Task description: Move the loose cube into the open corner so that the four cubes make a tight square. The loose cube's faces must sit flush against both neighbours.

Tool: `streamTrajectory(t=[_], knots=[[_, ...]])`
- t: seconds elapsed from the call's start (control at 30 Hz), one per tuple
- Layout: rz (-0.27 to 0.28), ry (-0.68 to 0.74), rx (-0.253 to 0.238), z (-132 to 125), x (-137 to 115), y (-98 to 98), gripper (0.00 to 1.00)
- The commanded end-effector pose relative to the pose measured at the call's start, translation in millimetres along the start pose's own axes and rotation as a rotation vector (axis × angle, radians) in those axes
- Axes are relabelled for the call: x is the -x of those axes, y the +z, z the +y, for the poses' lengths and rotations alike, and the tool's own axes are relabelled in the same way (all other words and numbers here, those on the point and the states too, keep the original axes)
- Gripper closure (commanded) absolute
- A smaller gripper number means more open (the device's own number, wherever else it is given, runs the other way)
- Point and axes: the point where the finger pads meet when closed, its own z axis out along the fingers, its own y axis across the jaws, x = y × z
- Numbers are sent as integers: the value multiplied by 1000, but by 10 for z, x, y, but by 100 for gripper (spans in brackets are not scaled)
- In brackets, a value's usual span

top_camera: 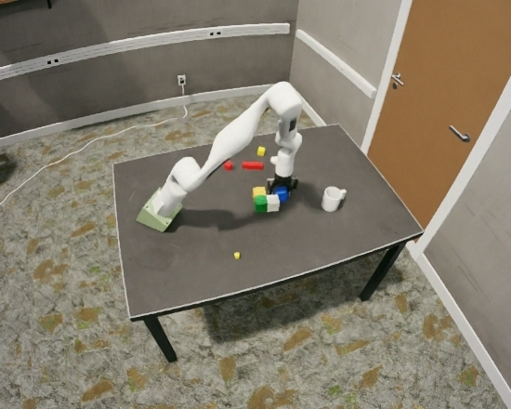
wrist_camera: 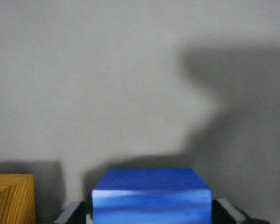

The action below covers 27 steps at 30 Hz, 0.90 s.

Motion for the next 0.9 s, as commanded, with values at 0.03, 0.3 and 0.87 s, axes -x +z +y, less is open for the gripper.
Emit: streamTrajectory(t=[0.03,0.3,0.87], knots=[[1,0,1,5,-4,-6,17],[1,0,1,5,-4,-16,17],[1,0,1,4,-3,-261,17]])
